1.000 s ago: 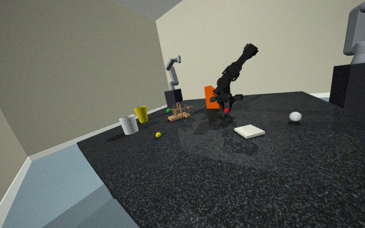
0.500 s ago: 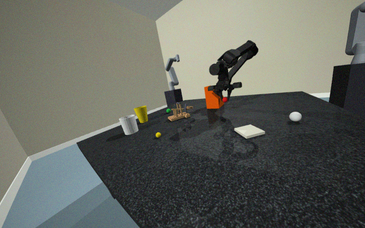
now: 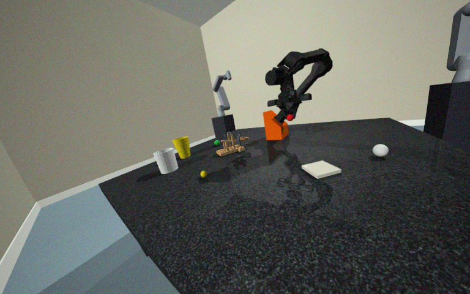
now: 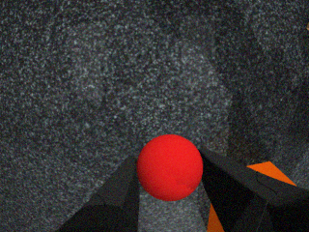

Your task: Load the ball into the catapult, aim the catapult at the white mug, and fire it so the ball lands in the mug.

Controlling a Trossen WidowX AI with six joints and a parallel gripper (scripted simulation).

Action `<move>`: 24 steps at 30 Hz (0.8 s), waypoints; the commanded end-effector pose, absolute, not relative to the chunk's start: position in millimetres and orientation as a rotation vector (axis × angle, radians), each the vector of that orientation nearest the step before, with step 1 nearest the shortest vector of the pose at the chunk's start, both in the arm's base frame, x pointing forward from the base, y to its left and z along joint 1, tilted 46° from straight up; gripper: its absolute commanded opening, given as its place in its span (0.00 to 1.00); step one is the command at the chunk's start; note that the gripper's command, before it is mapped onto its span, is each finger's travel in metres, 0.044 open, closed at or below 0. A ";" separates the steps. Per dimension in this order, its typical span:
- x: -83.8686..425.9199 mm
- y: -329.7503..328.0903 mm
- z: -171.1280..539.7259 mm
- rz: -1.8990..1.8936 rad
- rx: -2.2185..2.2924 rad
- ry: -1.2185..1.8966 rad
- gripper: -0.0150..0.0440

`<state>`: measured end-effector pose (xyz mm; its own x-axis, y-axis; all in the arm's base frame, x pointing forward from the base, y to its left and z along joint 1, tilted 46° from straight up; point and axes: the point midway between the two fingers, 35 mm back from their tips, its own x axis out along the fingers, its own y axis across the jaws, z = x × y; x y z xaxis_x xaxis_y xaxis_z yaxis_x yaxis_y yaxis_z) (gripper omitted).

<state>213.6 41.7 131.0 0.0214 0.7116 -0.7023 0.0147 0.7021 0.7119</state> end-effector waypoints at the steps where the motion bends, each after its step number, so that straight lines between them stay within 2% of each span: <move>1: 219.8 32.9 126.6 0.584 0.640 1.482 0.25; 24: 255.9 -27.6 71.4 0.478 0.754 1.647 0.25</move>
<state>252.1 -18.3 78.5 -0.0771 0.7043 -0.7057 0.1969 0.7046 0.6817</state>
